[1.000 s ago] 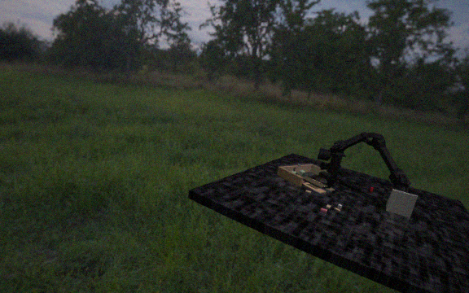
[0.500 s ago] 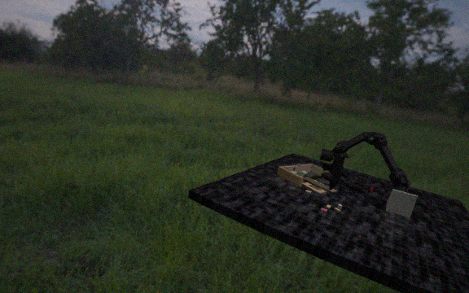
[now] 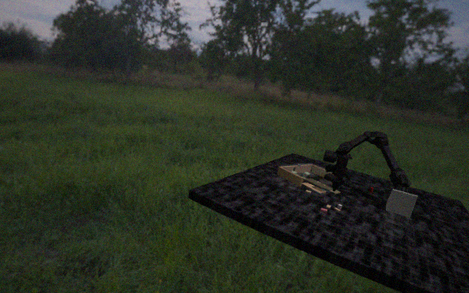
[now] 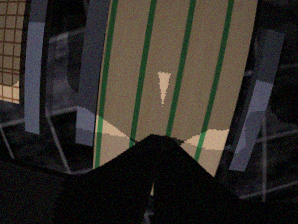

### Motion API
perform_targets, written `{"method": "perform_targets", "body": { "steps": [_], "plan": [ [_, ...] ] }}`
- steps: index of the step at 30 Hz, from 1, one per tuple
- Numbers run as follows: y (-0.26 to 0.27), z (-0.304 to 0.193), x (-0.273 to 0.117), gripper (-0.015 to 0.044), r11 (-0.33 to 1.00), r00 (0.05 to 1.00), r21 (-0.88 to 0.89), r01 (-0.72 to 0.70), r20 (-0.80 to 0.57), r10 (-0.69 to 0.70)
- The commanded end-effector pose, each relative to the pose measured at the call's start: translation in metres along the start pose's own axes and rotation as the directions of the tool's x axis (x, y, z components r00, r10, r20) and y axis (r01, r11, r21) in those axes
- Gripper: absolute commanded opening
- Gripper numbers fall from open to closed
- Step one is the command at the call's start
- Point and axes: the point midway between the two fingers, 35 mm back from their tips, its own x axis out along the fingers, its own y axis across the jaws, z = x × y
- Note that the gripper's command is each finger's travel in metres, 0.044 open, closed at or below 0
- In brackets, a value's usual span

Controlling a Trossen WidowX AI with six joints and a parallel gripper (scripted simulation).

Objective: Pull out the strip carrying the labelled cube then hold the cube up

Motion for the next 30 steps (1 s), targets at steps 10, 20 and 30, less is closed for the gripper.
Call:
{"method": "perform_targets", "body": {
  "steps": [10,20,30],
  "plan": [
    [0.000,-0.025,0.004,0.0000,1.000,1.000,-0.007,0.001,-0.016,-0.001],
    [0.000,-0.040,0.004,0.0000,1.000,1.000,-0.007,0.001,-0.017,-0.001],
    [0.001,-0.056,0.003,0.0000,1.000,1.000,-0.008,0.001,-0.018,-0.001]
  ]
}}
